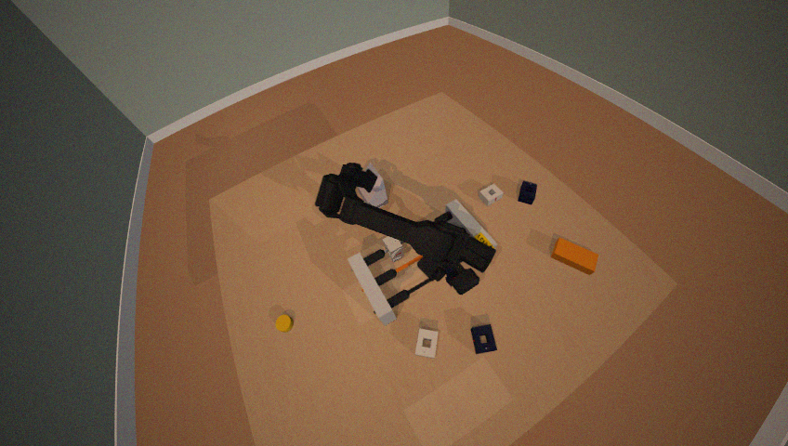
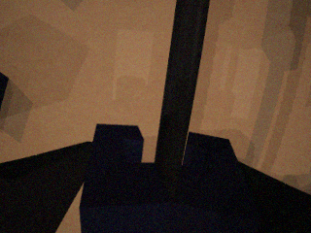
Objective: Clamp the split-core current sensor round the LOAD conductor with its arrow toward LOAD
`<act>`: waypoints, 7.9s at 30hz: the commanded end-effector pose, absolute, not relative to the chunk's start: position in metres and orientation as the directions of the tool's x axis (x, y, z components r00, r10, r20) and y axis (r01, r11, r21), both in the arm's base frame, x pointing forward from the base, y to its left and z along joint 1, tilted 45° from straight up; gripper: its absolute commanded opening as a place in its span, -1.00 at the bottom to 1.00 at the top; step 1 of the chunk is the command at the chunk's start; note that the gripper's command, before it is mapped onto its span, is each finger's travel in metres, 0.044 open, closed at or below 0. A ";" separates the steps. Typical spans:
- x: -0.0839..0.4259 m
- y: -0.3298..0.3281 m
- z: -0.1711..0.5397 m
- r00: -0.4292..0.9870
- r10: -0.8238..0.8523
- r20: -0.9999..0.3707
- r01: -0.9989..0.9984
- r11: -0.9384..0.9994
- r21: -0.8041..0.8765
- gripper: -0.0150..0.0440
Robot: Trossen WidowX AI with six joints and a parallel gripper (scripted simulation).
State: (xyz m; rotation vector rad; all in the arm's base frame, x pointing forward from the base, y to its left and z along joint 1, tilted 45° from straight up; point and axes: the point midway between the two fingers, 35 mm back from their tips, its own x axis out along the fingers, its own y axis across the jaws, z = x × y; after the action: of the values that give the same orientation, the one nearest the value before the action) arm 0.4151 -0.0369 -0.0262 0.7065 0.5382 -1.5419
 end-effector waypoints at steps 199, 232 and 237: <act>0.417 -0.025 -0.014 0.164 -0.710 -0.685 0.980 0.036 0.197 -0.49; 0.417 -0.025 -0.014 0.164 -0.710 -0.685 0.980 0.036 0.197 -0.49; 0.417 -0.025 -0.014 0.164 -0.710 -0.685 0.980 0.036 0.197 -0.49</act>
State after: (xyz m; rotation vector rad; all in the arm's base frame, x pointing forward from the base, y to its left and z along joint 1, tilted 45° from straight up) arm 0.4134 -0.0367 -0.0139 0.7173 0.4524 -1.4007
